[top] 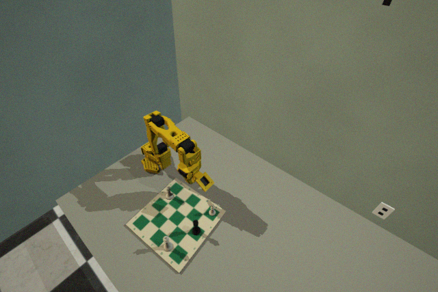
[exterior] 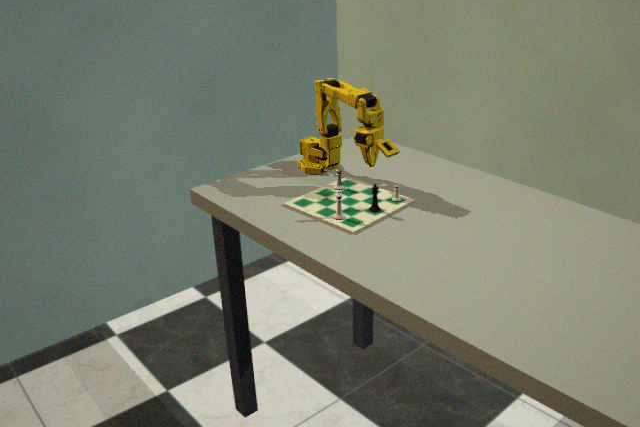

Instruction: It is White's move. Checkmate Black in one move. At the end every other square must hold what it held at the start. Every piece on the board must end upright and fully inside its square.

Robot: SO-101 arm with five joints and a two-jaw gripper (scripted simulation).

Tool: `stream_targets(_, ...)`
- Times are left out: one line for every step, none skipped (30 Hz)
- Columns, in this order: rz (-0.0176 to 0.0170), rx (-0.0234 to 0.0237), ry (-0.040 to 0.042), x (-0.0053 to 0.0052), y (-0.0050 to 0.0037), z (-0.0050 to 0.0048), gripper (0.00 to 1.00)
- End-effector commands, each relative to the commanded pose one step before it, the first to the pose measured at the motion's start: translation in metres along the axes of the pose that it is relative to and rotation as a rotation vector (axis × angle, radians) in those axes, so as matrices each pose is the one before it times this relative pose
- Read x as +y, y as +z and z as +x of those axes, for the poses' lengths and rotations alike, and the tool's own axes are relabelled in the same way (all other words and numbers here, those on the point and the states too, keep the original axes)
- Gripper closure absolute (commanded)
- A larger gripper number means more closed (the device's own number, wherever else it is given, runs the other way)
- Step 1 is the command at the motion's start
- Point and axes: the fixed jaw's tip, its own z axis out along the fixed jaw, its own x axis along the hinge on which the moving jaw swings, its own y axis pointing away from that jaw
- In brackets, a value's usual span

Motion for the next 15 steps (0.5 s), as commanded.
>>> stream_targets(-0.00167,0.00682,0.00104,0.00157,0.01639,-0.000031,1.0)
stream_targets(0.0,0.0,0.0,0.0,0.0,0.0,1.0)
stream_targets(0.0,0.0,0.0,0.0,0.0,0.0,1.0)
stream_targets(0.0,0.00005,0.0,0.0,0.002753,0.000094,1.0)
stream_targets(0.0,0.00002,0.0,0.0,0.00251,-0.000056,1.0)
stream_targets(0.0,0.00003,0.0,0.0,0.002218,-0.00003,1.0)
stream_targets(0.0,0.00002,0.0,0.0,0.001907,0.000001,1.0)
stream_targets(0.0,0.00003,0.0,0.0,0.001592,0.000023,1.0)
stream_targets(0.0,0.00002,0.0,0.0,0.001278,0.00003,1.0)
stream_targets(0.0,0.00002,0.0,0.0,0.000978,0.000033,1.0)
stream_targets(0.0,0.00001,0.0,0.0,0.000697,0.000026,1.0)
stream_targets(0.0,0.00001,0.0,0.0,0.000451,0.00002,1.0)
stream_targets(0.0,0.0,0.0,0.0,0.000245,0.00001,1.0)
stream_targets(0.0,0.00001,0.0,0.0,0.000096,0.000005,1.0)
stream_targets(0.0,-0.00001,0.0,0.0,0.000014,0.0,1.0)
